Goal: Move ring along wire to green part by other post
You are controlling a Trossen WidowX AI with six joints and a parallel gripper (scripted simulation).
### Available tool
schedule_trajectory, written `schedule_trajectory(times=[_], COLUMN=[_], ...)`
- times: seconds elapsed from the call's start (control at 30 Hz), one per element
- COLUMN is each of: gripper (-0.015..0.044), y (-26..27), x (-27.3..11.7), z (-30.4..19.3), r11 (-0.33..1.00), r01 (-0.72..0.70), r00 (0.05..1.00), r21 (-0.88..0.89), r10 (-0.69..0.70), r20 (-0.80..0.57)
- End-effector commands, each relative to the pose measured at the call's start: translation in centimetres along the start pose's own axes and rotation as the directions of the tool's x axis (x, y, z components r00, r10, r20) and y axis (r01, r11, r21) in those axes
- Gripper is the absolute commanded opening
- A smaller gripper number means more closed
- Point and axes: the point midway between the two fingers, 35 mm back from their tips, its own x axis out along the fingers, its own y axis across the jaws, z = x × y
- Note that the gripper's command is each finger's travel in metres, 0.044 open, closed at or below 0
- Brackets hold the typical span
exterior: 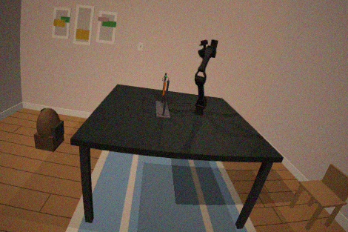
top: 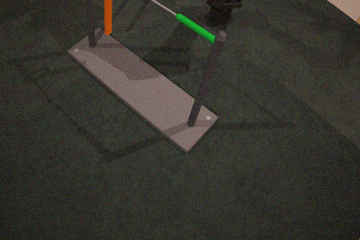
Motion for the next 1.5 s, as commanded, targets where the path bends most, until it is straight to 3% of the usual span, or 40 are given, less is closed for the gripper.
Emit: schedule_trajectory(times=[0.0, 0.27, 0.9, 1.47], gripper=[0.0374, 0.0164, 0.016, 0.016], y=[0.1, 3.4, 13.7, 24.0], x=[0.1, 3.2, 10.2, 10.5], z=[0.0, 0.2, 7.6, 19.2], r11=[1.0, 0.977, 0.745, 0.406], r01=[0.001, -0.004, -0.259, -0.626], r00=[1.0, 0.99, 0.881, 0.694], r21=[0.005, 0.214, 0.614, 0.666], r10=[-0.001, -0.026, -0.078, -0.099], r20=[0.003, 0.136, 0.466, 0.713])
